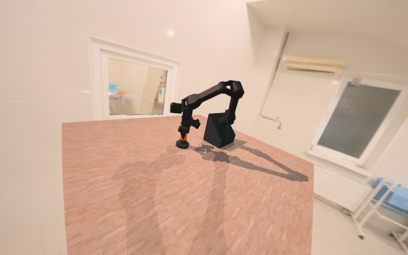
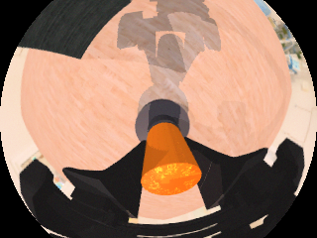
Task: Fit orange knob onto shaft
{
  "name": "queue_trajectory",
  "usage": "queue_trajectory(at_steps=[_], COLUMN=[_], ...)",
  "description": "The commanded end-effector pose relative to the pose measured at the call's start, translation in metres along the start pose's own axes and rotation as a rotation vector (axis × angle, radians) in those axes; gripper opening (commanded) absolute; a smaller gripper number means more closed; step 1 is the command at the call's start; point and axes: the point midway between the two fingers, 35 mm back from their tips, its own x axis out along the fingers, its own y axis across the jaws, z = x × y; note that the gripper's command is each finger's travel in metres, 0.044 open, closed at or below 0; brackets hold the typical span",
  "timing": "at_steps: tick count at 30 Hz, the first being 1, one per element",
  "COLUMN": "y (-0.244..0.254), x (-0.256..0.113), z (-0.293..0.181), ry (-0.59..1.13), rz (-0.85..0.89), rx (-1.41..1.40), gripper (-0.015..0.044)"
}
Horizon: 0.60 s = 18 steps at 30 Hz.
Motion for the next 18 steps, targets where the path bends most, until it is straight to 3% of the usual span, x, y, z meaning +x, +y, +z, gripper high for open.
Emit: queue_trajectory(at_steps=[1, 13, 18], y=[-0.0002, 0.0001, 0.0001], x=[0.0035, 0.0052, 0.0052], z=[0.0003, -0.0001, -0.0001], ry=[-0.002, -0.001, -0.001], rz=[-0.004, 0.000, 0.000], rx=[0.006, 0.000, 0.000], gripper=[0.0000, 0.0000, 0.0131])
